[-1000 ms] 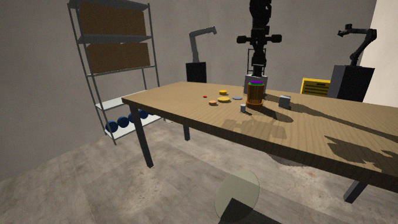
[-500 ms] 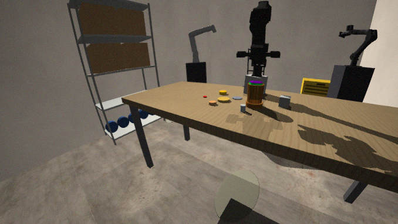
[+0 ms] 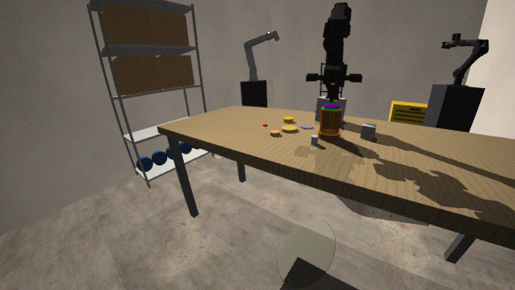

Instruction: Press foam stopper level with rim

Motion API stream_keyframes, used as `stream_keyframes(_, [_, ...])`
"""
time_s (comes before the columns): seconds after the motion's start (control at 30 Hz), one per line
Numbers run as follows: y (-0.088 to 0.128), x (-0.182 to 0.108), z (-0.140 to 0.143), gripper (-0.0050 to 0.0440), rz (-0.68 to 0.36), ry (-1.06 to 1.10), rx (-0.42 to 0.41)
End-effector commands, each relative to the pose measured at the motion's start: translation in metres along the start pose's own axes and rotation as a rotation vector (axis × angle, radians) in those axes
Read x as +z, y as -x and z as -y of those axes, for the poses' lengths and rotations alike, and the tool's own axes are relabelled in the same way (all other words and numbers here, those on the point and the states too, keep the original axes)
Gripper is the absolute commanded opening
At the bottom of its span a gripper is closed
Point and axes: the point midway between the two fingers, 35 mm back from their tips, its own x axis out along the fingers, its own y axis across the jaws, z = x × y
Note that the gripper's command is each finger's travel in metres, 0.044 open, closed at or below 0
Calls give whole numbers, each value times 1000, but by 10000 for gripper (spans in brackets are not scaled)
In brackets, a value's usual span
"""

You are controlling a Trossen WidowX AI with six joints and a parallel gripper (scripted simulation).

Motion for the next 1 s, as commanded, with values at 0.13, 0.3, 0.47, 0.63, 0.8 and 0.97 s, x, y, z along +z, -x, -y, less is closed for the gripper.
stream_keyframes(0.13, [-8,1,-1,0,6,-2,4])
stream_keyframes(0.3, [-8,1,-1,0,6,-2,4])
stream_keyframes(0.47, [-8,1,-1,0,6,-2,4])
stream_keyframes(0.63, [-8,1,-1,0,6,-2,4])
stream_keyframes(0.8, [-9,0,-1,0,4,-2,4])
stream_keyframes(0.97, [-10,0,-1,0,4,-2,4])
